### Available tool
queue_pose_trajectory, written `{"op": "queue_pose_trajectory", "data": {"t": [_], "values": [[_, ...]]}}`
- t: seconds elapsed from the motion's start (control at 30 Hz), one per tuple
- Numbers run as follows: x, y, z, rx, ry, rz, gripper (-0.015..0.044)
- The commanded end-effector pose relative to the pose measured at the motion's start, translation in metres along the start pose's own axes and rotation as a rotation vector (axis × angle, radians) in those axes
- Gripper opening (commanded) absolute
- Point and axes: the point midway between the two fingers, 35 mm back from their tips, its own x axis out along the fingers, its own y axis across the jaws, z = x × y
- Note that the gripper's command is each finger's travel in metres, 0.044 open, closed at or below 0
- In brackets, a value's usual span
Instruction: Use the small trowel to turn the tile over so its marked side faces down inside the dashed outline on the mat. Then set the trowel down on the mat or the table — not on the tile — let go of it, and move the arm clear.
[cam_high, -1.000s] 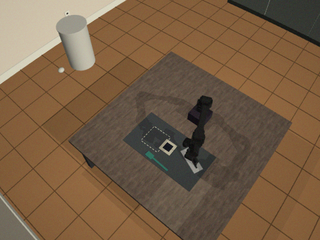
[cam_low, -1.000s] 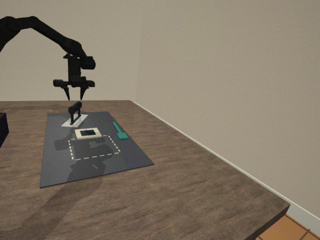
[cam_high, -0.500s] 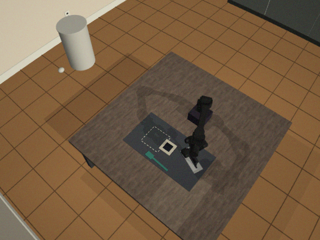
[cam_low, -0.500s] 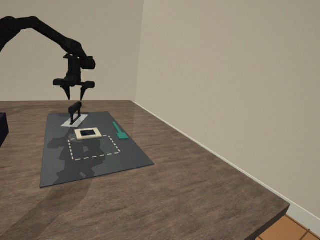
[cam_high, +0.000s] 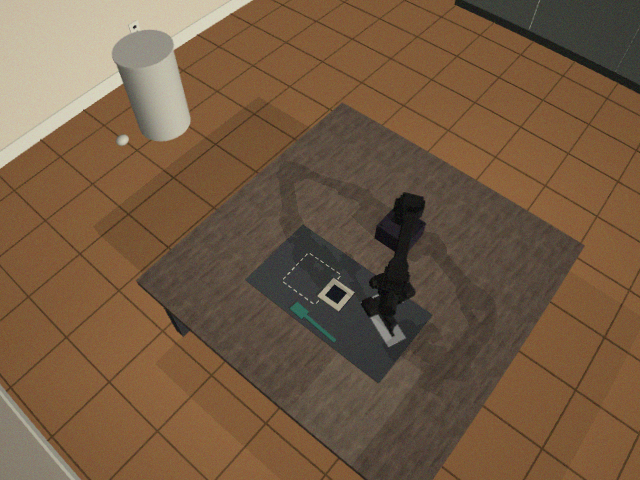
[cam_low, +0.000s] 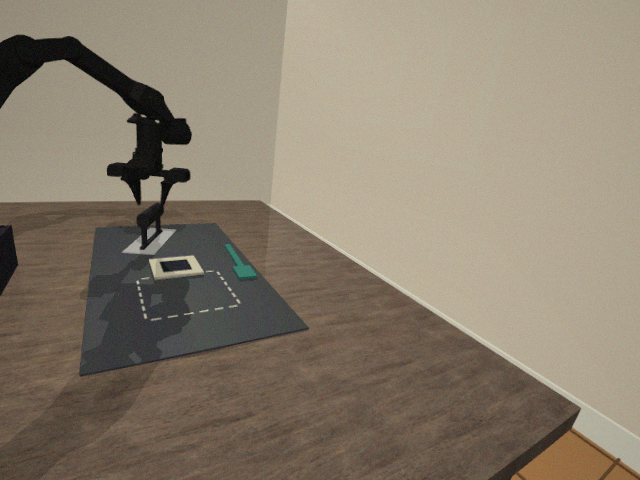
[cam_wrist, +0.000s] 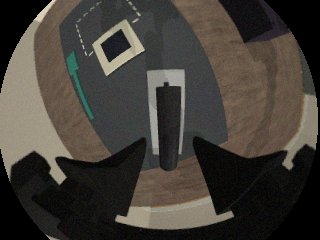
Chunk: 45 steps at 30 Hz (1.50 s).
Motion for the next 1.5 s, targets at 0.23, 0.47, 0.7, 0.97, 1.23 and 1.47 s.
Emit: {"op": "queue_pose_trajectory", "data": {"t": [0.23,0.47,0.7,0.97,1.23,1.47], "values": [[0.017,0.0,-0.001,0.004,0.004,0.0,0.027],[0.028,0.0,-0.001,0.004,0.004,0.0,0.027],[0.032,0.0,-0.001,0.004,0.004,0.0,0.0191],[0.032,0.0,-0.001,0.004,0.004,0.0,0.013],[0.032,0.0,-0.001,0.004,0.004,0.0,0.013],[0.032,0.0,-0.001,0.004,0.004,0.0,0.013]]}}
